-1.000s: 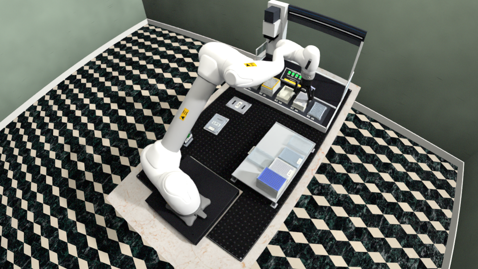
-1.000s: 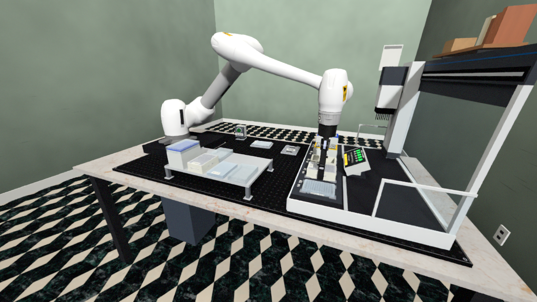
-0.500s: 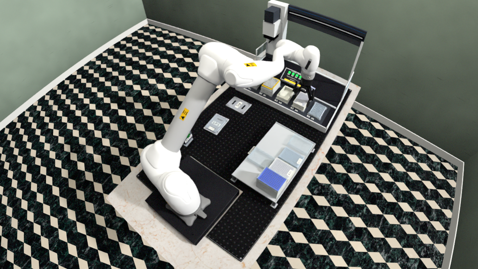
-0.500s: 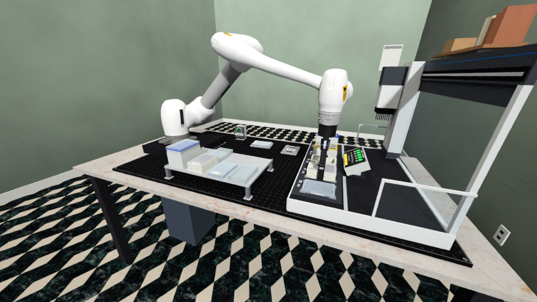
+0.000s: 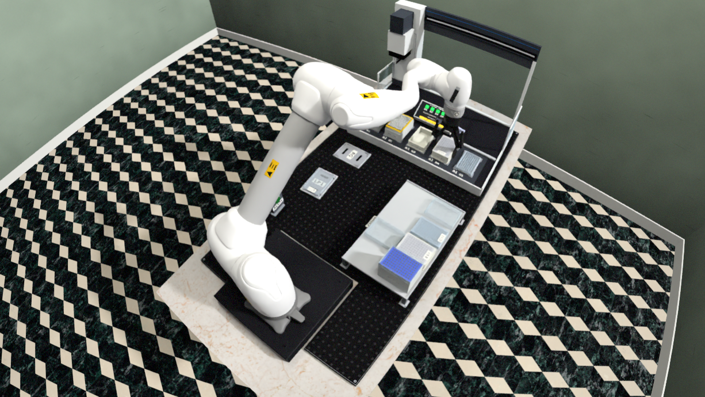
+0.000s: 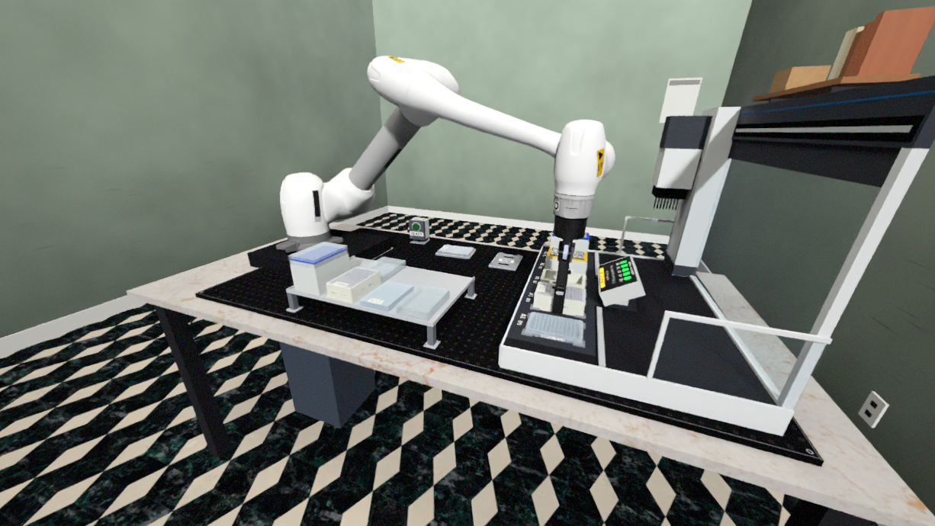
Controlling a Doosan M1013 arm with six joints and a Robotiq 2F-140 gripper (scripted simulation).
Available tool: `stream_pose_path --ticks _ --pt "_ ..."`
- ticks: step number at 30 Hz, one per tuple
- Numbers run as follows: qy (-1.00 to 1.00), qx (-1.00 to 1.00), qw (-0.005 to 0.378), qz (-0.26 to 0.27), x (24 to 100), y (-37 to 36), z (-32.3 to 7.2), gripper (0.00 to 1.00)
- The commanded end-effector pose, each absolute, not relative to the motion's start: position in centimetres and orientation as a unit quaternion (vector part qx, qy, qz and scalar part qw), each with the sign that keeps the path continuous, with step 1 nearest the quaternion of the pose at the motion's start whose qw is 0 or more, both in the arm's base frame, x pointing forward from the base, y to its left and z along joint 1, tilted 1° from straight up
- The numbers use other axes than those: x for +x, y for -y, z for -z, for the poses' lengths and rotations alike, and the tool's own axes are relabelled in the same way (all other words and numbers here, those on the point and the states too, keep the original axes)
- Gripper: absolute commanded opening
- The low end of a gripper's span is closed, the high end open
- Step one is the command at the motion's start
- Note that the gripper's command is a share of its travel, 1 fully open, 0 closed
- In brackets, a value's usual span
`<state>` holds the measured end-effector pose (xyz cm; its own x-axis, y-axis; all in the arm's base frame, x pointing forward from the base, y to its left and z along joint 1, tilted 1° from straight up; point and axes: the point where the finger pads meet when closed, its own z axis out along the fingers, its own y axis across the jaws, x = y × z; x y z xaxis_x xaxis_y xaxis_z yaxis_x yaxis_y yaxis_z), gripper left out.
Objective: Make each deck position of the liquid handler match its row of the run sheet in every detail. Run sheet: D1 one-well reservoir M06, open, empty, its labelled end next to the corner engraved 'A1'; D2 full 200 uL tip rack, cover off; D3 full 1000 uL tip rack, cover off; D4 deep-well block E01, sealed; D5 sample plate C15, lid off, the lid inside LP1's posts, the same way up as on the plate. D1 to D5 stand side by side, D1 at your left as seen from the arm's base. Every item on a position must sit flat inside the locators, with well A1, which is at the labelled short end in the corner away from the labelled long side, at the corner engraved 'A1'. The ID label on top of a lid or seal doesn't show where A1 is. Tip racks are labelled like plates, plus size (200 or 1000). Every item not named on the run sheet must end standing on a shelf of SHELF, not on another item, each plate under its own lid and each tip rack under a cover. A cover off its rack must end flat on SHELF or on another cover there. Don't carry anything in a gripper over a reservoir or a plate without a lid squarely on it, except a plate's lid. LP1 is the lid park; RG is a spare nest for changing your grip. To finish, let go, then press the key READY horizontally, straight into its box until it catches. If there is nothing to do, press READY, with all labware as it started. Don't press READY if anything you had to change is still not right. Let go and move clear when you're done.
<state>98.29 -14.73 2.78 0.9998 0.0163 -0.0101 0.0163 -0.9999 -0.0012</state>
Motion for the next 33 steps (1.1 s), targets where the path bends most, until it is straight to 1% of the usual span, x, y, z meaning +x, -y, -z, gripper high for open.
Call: stream_pose_path --ticks 1,18,33 --pt "0.008 -1.0 0.001 -0.004 98.3 14.7 -3.0 0.66" --pt "0.008 -1.0 0.001 -0.004 98.3 14.7 -3.0 0.66" --pt "0.008 -1.0 0.001 -0.004 98.4 14.7 -5.3 0.66"
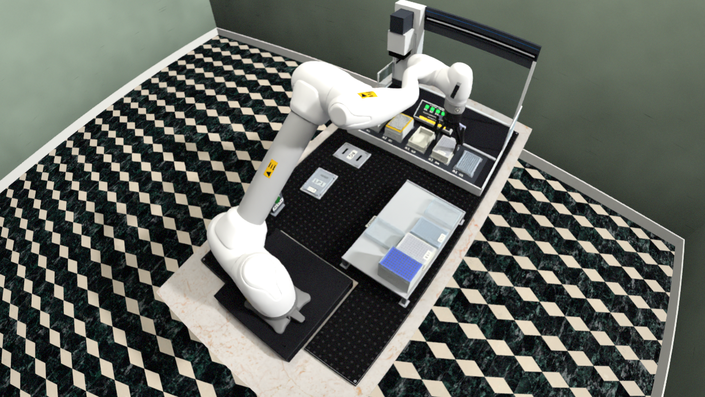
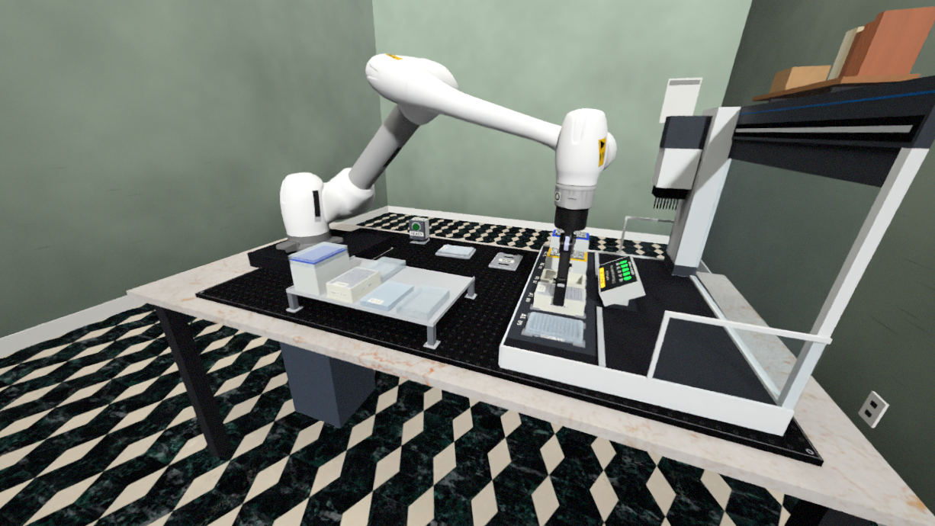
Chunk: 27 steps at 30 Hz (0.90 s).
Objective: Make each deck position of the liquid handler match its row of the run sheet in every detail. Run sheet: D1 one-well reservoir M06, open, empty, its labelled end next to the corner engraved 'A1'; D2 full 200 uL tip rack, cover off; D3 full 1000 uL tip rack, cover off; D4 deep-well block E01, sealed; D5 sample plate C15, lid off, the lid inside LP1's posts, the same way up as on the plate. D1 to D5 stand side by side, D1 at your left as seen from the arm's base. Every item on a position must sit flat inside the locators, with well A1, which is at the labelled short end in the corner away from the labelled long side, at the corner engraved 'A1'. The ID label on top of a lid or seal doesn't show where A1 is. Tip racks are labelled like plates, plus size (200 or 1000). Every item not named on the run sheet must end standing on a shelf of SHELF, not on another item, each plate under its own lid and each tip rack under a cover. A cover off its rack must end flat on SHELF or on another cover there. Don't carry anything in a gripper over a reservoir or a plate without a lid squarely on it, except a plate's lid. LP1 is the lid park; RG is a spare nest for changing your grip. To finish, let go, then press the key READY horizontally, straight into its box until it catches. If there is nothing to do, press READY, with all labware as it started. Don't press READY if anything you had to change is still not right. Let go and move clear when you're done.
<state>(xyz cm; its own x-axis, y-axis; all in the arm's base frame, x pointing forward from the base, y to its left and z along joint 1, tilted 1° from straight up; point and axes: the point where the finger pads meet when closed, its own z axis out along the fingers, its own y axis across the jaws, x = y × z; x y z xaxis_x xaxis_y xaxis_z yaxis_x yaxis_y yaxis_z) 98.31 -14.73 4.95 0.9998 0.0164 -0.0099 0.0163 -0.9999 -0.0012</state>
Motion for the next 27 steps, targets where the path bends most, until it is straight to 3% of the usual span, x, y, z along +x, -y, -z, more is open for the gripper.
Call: stream_pose_path --ticks 1,27 --pt "0.008 -1.0 0.001 -0.004 98.4 14.7 -5.3 0.66" --pt "0.008 -1.0 0.001 -0.004 98.4 14.7 -9.3 0.66"
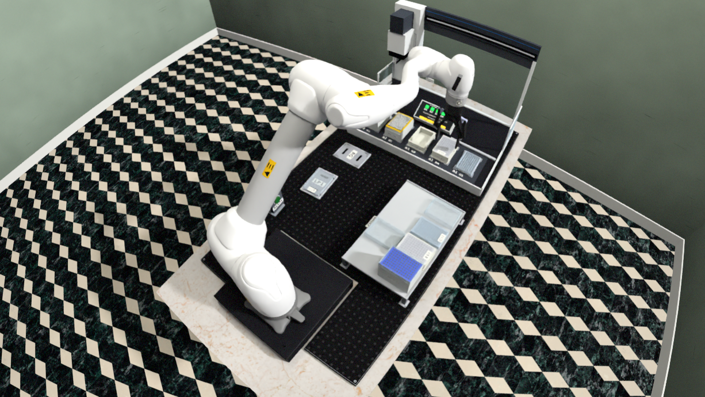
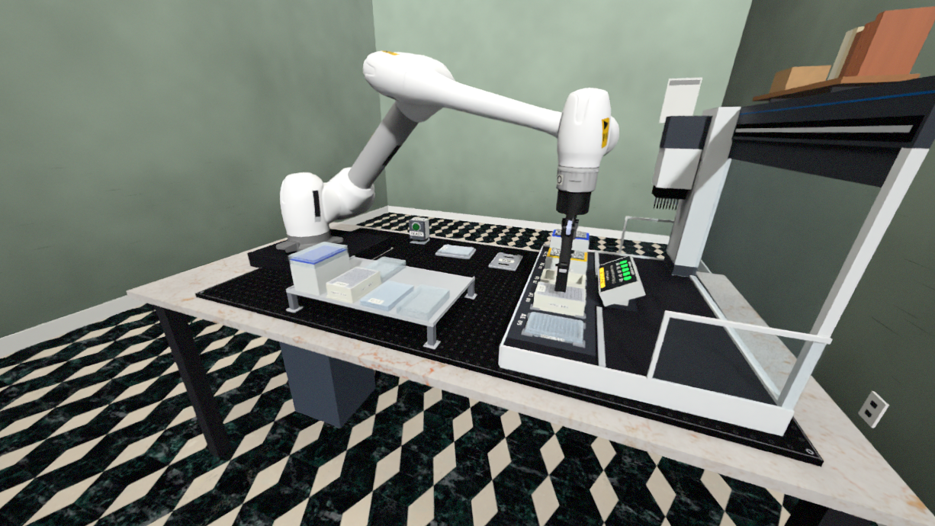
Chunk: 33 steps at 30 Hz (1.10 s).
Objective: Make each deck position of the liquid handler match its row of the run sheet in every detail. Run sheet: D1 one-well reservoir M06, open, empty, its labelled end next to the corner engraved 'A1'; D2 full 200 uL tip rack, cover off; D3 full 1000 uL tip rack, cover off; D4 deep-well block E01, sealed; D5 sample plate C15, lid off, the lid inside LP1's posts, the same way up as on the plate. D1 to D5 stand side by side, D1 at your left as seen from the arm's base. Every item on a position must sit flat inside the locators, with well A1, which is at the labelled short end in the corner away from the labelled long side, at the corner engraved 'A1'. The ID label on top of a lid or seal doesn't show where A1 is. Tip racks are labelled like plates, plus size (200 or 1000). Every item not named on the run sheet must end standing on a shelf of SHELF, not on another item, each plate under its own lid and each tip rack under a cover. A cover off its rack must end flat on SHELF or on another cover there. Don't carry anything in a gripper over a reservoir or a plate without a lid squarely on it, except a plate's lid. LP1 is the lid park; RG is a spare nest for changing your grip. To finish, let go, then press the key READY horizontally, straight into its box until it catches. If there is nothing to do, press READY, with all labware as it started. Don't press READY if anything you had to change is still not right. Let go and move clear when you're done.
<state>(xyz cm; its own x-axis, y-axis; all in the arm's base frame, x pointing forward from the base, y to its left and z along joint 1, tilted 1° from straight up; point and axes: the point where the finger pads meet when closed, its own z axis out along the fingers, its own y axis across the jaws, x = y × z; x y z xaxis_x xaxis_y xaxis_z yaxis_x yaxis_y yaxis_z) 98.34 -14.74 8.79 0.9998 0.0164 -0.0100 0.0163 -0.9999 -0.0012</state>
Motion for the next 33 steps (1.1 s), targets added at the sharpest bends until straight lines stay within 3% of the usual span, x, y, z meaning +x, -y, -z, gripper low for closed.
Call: stream_pose_path --ticks 1,33 --pt "0.008 -1.0 0.001 -0.004 98.4 14.7 -9.4 0.66" --pt "0.008 -1.0 0.001 -0.004 98.4 14.7 -14.1 0.66"
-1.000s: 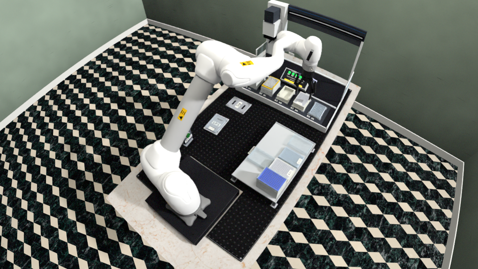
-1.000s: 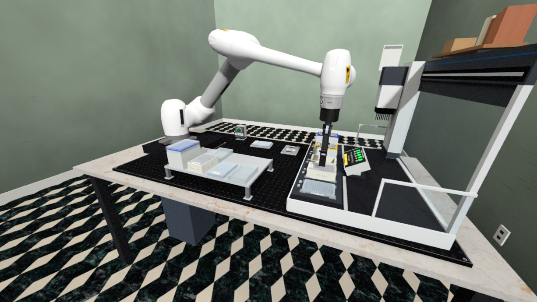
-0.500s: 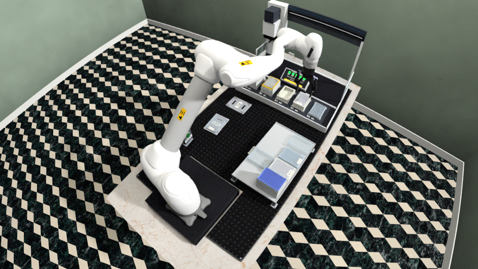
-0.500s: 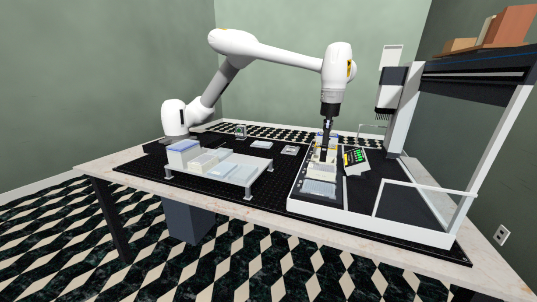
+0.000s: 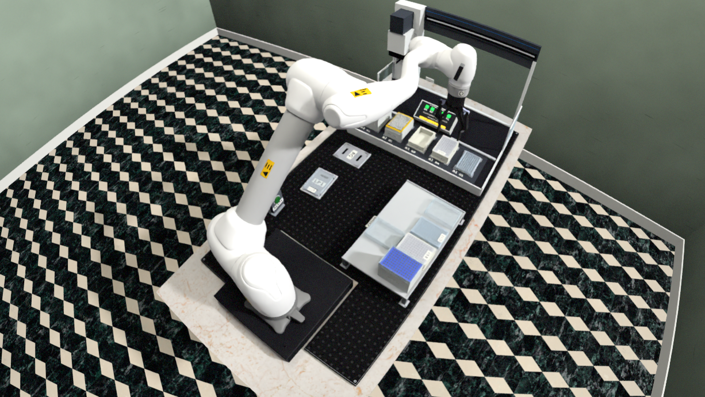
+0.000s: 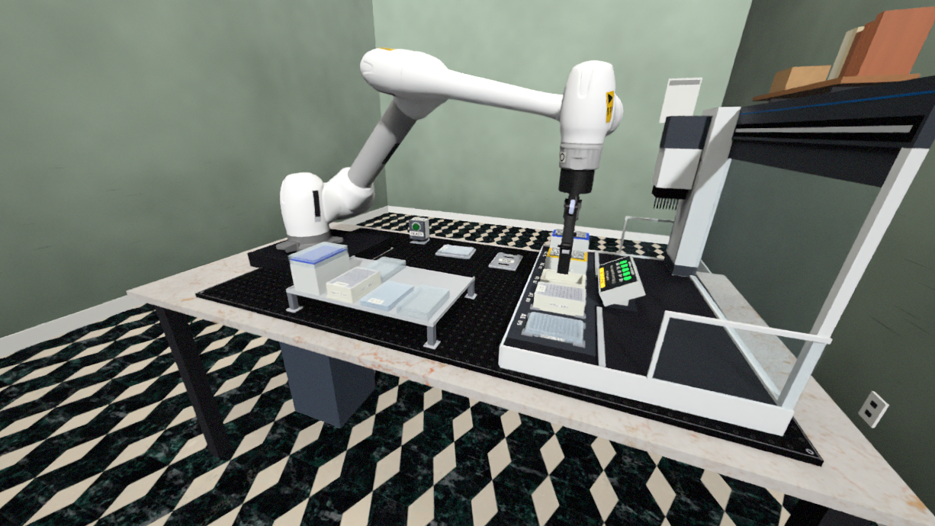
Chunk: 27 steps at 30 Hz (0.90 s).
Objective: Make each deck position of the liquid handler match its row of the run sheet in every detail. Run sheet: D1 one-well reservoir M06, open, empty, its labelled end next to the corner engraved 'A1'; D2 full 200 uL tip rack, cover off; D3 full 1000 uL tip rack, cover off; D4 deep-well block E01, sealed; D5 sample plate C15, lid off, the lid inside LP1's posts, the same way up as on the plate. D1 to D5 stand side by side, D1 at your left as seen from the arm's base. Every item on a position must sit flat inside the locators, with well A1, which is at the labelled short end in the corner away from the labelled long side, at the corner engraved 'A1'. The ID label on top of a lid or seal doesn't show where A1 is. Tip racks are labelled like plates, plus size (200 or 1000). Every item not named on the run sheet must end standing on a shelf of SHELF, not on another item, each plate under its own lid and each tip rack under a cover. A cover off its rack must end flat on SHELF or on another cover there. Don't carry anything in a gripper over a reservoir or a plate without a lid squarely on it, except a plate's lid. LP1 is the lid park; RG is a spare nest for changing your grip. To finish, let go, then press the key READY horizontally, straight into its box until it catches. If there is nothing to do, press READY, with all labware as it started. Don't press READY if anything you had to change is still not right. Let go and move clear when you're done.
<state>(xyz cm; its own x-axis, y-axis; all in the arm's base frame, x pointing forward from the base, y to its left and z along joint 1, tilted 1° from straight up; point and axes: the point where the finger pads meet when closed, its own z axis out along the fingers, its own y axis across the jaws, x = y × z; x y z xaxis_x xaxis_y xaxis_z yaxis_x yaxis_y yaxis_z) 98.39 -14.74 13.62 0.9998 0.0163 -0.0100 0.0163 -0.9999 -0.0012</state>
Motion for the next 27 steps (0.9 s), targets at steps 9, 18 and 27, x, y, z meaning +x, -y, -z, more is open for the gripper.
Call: stream_pose_path --ticks 9,18,27 --pt "0.008 -1.0 0.001 -0.004 98.4 14.7 -15.3 0.66" --pt "0.008 -1.0 0.001 -0.004 98.5 14.7 -16.8 0.66" --pt "0.008 -1.0 0.001 -0.004 98.5 14.7 -17.9 0.66"
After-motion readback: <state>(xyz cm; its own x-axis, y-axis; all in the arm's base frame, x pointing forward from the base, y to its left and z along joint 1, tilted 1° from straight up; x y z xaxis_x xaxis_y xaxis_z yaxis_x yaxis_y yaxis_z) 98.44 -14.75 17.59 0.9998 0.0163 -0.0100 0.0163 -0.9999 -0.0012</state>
